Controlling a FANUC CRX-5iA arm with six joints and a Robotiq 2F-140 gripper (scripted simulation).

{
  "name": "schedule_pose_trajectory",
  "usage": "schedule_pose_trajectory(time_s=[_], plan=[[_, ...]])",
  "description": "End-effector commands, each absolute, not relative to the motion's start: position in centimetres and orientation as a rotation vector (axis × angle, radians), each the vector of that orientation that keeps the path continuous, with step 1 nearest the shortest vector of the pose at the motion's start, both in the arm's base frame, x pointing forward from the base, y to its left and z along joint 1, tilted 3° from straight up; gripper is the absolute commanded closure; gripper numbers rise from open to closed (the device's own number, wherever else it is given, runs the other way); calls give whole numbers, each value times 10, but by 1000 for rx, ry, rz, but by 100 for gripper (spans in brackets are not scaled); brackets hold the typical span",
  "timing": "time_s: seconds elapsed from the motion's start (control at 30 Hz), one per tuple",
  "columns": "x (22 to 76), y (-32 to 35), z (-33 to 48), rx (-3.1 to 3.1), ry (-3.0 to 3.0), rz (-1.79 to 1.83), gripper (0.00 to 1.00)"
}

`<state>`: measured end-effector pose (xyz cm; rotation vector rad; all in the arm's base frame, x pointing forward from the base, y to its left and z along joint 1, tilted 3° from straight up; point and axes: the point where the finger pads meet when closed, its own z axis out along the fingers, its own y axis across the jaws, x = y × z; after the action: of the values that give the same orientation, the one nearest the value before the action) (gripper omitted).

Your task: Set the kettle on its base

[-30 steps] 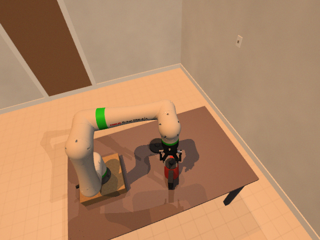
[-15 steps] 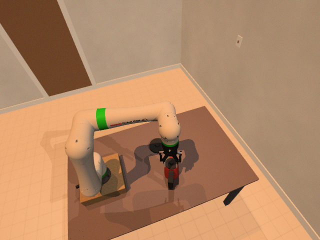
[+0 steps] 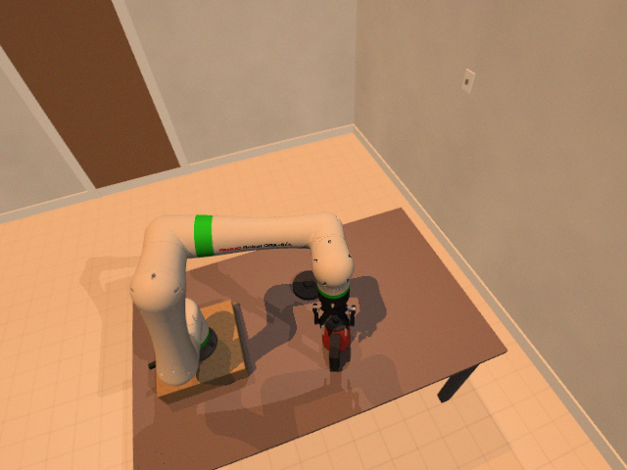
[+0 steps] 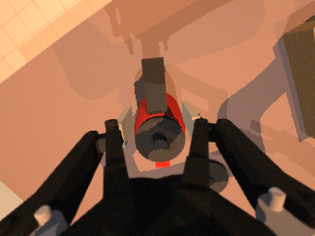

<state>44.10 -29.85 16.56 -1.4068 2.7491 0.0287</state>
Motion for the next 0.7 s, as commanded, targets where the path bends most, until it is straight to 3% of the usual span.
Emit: schedule_pose_trajectory(time_s=[0.0, 0.67], plan=[[442, -298, 148, -1407, 2749, 27, 53], [443, -297, 123, -1407, 2749, 27, 53]])
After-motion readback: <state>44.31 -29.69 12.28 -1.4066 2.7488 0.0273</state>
